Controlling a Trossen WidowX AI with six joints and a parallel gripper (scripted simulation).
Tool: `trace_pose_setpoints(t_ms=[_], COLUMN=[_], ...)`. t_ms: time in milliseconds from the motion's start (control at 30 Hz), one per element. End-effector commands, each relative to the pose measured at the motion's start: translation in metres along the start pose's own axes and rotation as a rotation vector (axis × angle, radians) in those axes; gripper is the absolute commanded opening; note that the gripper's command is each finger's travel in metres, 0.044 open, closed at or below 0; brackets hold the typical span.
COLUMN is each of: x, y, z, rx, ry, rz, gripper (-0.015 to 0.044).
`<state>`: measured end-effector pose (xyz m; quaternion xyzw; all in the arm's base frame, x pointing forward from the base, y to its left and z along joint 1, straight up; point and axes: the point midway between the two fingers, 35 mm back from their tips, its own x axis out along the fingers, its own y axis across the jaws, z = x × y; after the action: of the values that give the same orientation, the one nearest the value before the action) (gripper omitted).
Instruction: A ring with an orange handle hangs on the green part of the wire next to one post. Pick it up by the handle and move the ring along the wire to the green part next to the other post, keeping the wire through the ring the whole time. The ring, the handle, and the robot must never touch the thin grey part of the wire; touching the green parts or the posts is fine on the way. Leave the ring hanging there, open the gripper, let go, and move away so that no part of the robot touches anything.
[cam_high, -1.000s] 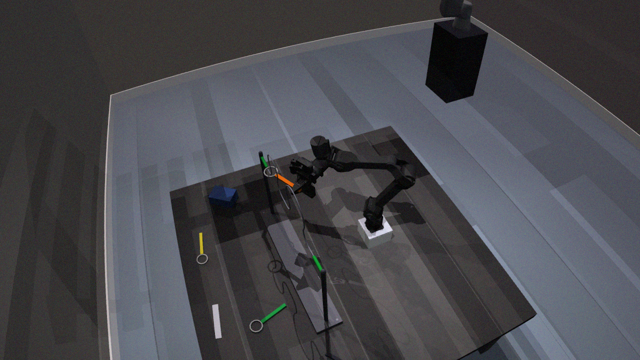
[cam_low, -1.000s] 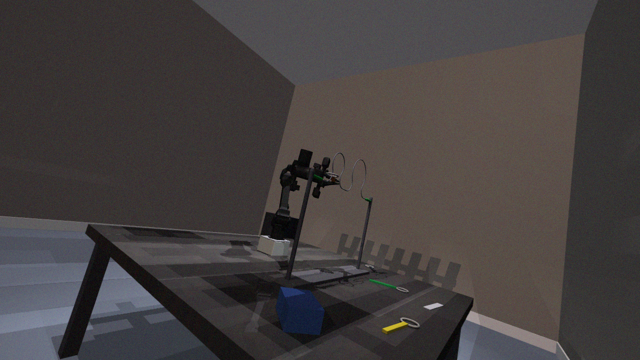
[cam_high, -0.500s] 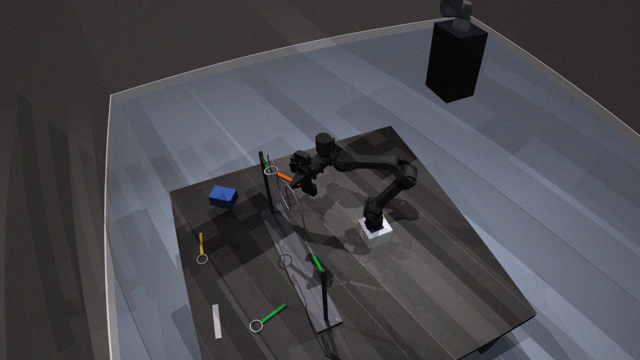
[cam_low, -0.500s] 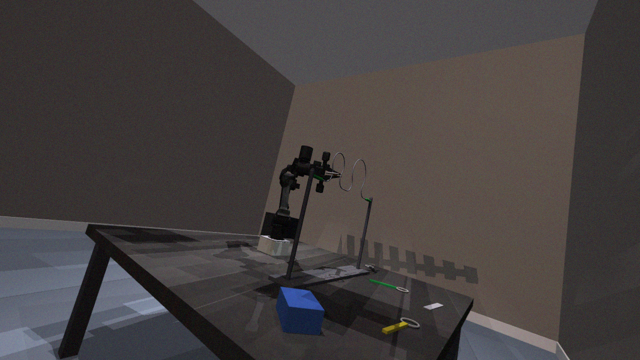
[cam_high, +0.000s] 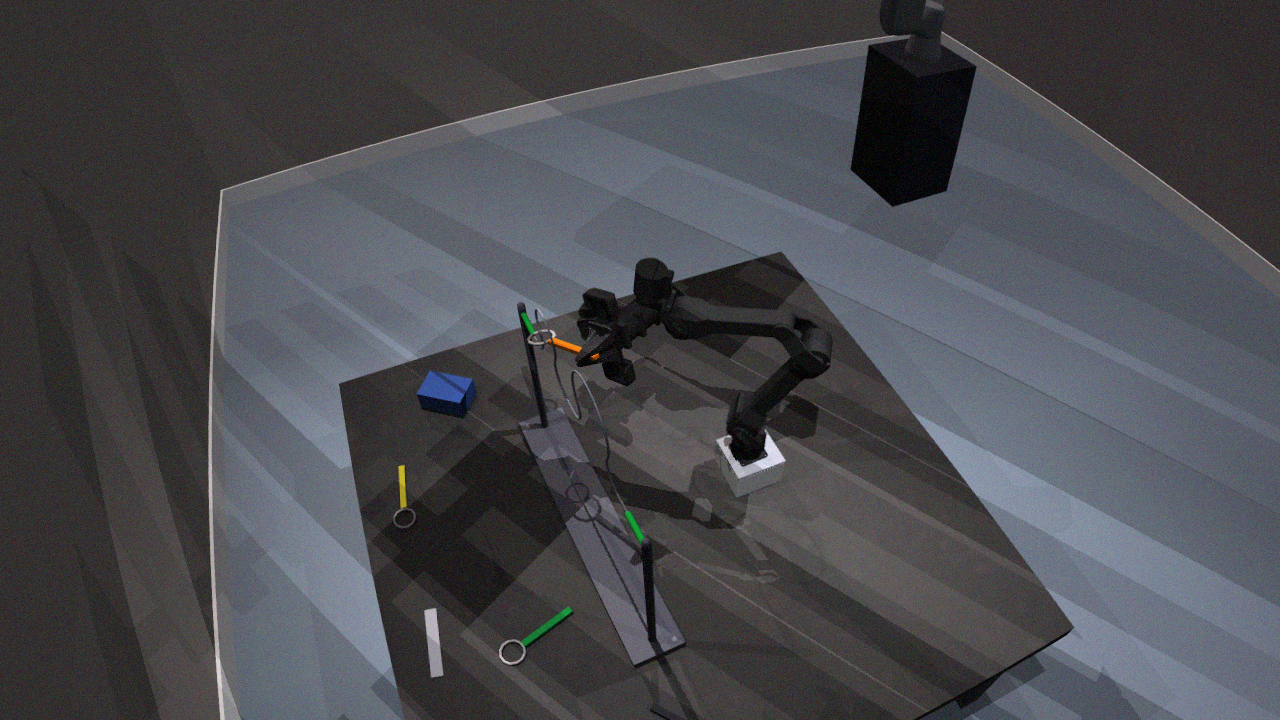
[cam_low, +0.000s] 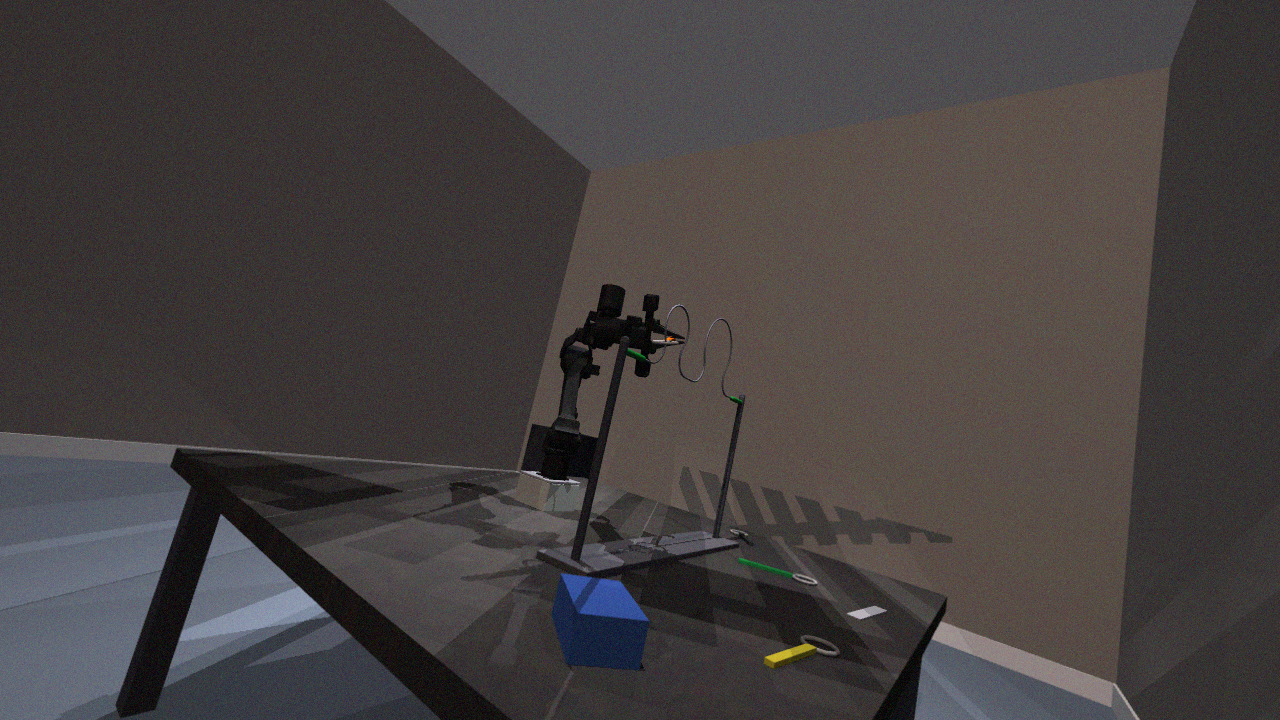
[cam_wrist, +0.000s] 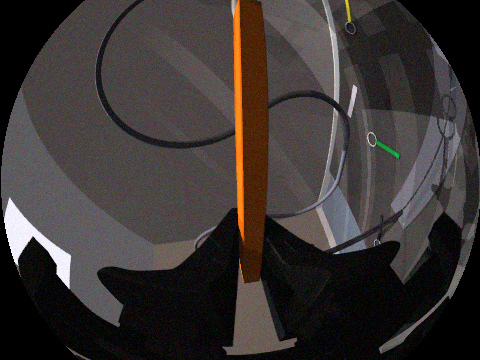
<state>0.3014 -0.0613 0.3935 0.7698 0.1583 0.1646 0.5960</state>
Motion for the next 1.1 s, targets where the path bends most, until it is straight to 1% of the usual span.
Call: trace_pose_setpoints(t_ms=[0, 400, 1067], x=[-0.001, -0.003, -0.003], y=[0.010, 0.024, 0.019], z=[-0.001, 0.002, 0.002], rx=[0.026, 0.055, -0.107], ry=[0.005, 0.008, -0.004], rz=[0.016, 0.020, -0.070], gripper=[-0.0150, -0.0150, -0.0150])
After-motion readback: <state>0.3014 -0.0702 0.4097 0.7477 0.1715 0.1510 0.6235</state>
